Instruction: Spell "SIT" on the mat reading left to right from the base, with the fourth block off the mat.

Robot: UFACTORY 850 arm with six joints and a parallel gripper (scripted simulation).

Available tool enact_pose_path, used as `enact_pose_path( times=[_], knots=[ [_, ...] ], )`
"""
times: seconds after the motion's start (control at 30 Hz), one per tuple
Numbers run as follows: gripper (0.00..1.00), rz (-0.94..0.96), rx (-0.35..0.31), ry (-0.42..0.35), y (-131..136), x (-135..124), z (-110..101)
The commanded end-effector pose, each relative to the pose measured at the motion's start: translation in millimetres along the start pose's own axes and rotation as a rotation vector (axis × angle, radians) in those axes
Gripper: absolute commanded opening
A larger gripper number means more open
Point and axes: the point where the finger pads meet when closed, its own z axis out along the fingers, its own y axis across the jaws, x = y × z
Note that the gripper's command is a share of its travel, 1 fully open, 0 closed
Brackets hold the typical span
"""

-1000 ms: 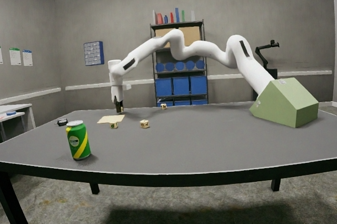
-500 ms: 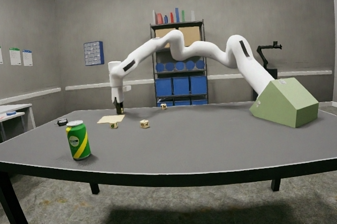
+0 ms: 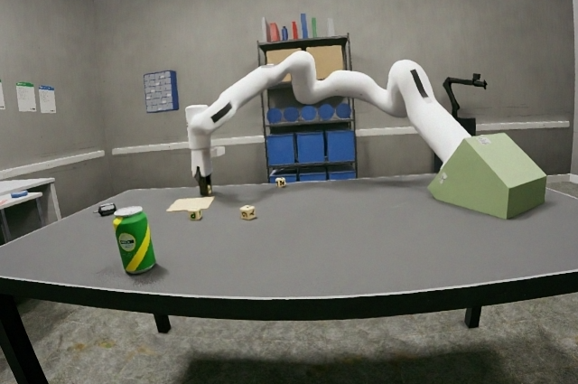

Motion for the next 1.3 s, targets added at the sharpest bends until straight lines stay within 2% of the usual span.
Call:
enact_pose_path(
  times=[0.0, 1.27],
  knots=[
    [0.28, 0.001, 0.000, -0.002, -0.2, -0.7, -1.2],
    [0.28, 0.001, 0.000, -0.002, -0.2, -0.7, 2.4]
  ],
)
